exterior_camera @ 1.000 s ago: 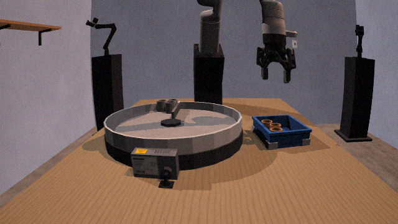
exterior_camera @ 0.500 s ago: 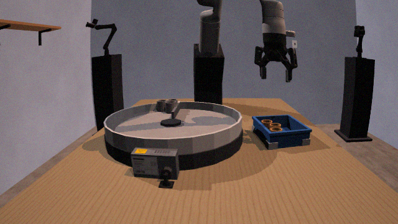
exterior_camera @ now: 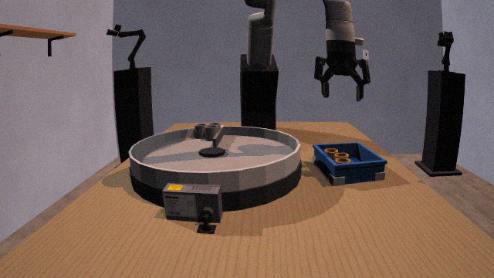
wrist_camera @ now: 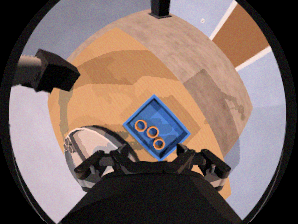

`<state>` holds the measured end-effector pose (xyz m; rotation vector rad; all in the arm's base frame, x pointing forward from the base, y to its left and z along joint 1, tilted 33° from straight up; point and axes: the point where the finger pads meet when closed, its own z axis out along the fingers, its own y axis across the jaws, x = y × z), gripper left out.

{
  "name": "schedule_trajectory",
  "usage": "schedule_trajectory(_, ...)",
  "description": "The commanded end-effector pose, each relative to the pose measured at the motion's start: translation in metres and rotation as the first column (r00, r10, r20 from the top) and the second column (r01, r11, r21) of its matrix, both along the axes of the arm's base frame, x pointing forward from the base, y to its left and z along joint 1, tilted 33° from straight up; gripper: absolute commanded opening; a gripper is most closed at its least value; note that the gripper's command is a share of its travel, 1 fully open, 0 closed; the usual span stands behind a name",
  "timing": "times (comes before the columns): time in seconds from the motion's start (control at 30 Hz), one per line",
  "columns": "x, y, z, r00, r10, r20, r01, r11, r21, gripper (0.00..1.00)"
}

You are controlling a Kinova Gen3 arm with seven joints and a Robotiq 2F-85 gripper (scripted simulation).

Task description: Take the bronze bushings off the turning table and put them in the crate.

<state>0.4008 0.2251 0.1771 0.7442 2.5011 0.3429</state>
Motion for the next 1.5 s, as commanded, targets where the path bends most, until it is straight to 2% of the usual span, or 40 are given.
schedule_trajectory(0.0, -0.0007, 0.0006, 0.0019, 0.996, 0.084, 0.009, -0.084, 0.995, -0.053, 1.0)
schedule_trajectory(0.03, -0.001, 0.0007, 0.0023, 0.992, 0.124, 0.011, -0.123, 0.989, -0.078, 1.0)
schedule_trajectory(0.43, -0.001, 0.0007, 0.0023, 0.992, 0.124, 0.011, -0.123, 0.989, -0.078, 1.0)
schedule_trajectory(0.6, -0.0028, 0.0013, 0.0045, 0.947, 0.32, 0.005, -0.312, 0.927, -0.206, 1.0)
schedule_trajectory(1.0, -0.0028, 0.0013, 0.0045, 0.947, 0.32, 0.005, -0.312, 0.927, -0.206, 1.0)
schedule_trajectory(1.17, -0.0046, 0.0018, 0.0067, 0.865, 0.501, -0.027, -0.481, 0.814, -0.326, 1.0)
schedule_trajectory(1.47, -0.0046, 0.0018, 0.0067, 0.865, 0.501, -0.027, -0.481, 0.814, -0.326, 1.0)
